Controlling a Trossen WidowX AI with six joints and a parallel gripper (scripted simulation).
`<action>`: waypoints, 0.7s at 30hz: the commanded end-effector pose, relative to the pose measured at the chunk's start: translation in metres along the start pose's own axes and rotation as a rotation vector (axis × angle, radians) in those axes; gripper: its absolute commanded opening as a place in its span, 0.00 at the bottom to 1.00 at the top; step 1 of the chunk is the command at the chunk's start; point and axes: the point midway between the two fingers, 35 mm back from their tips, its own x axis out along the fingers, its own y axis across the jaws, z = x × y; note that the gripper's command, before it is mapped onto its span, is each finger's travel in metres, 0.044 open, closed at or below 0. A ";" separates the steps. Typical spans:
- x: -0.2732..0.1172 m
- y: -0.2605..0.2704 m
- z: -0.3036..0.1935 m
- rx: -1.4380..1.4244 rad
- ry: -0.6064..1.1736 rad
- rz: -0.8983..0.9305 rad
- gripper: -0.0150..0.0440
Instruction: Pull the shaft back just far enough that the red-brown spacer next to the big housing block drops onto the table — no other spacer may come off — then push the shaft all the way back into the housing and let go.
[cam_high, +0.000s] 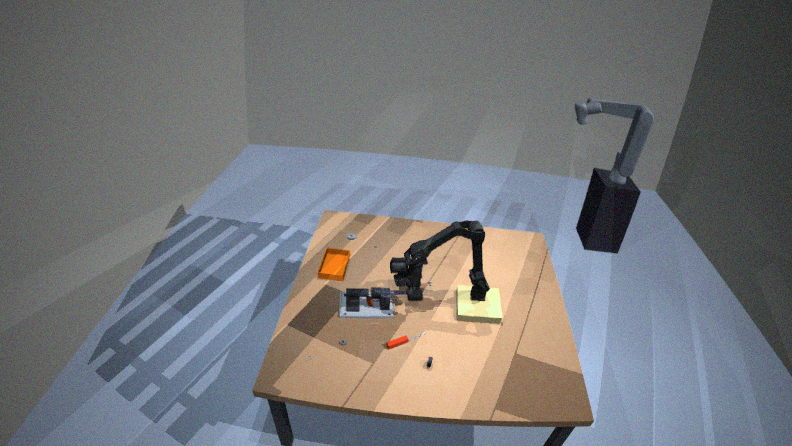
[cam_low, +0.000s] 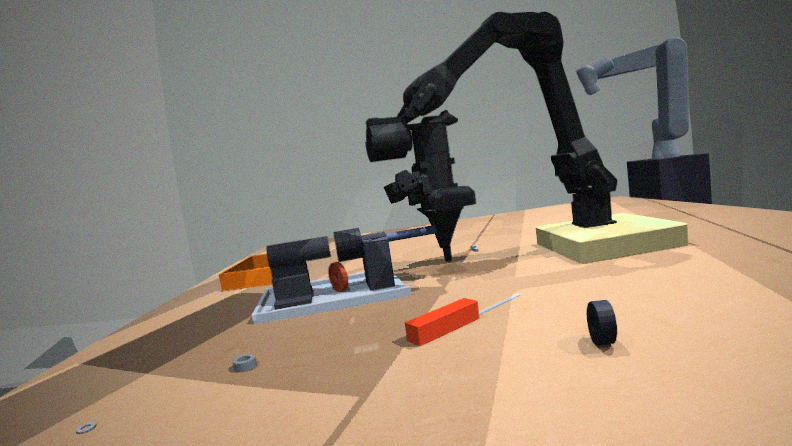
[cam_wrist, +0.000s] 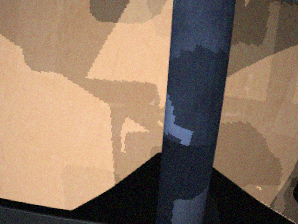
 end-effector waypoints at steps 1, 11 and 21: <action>0.000 0.000 0.002 0.002 0.001 0.000 0.25; 0.000 0.000 0.005 0.002 0.001 0.000 0.25; 0.000 0.000 0.009 0.002 0.000 0.000 0.25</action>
